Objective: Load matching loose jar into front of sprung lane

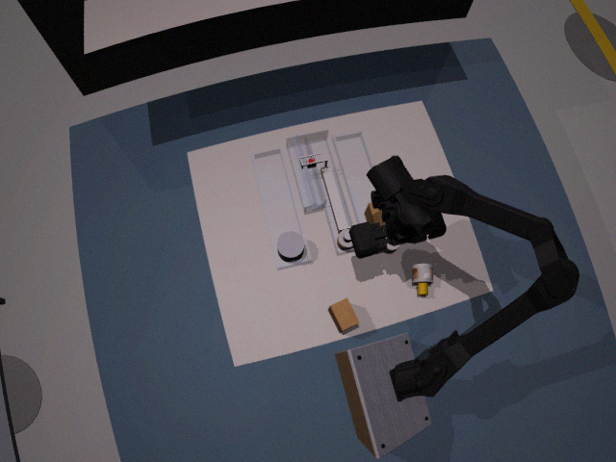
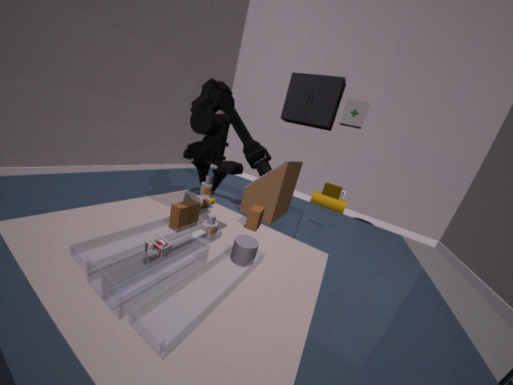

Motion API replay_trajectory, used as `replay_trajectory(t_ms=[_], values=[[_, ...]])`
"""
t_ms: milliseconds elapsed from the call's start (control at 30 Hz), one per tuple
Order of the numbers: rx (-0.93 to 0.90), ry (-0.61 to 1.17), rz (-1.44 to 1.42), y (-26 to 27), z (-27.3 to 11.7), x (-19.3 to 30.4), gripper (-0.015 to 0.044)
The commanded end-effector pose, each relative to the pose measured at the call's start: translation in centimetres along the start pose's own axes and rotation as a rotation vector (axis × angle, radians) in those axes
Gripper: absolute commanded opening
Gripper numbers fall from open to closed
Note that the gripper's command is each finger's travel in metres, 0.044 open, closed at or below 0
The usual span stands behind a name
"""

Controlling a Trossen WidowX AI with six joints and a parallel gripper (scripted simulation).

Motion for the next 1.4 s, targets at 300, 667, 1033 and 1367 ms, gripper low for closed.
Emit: replay_trajectory(t_ms=[300, 667, 1033, 1367], values=[[-0.003, 0.004, 0.012, 6.2, 3.6, 0.3, 0.0], [0.0, 0.003, 0.017, 7.2, 5.7, 0.4, 0.0], [0.0, 0.003, 0.017, 7.2, 6.8, 0.3, 0.0], [0.0, 0.003, 0.017, 7.2, 6.8, -0.1, 0.0]])
Point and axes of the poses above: the point midway between the two fingers, 35 mm back from their tips, its own z axis out along the fingers, its own y axis across the jaws, x = y × z, the point moved 7 cm from there along -z, back along the fingers, and after that the axes turned 4 degrees about z, right-handed, at the moved point
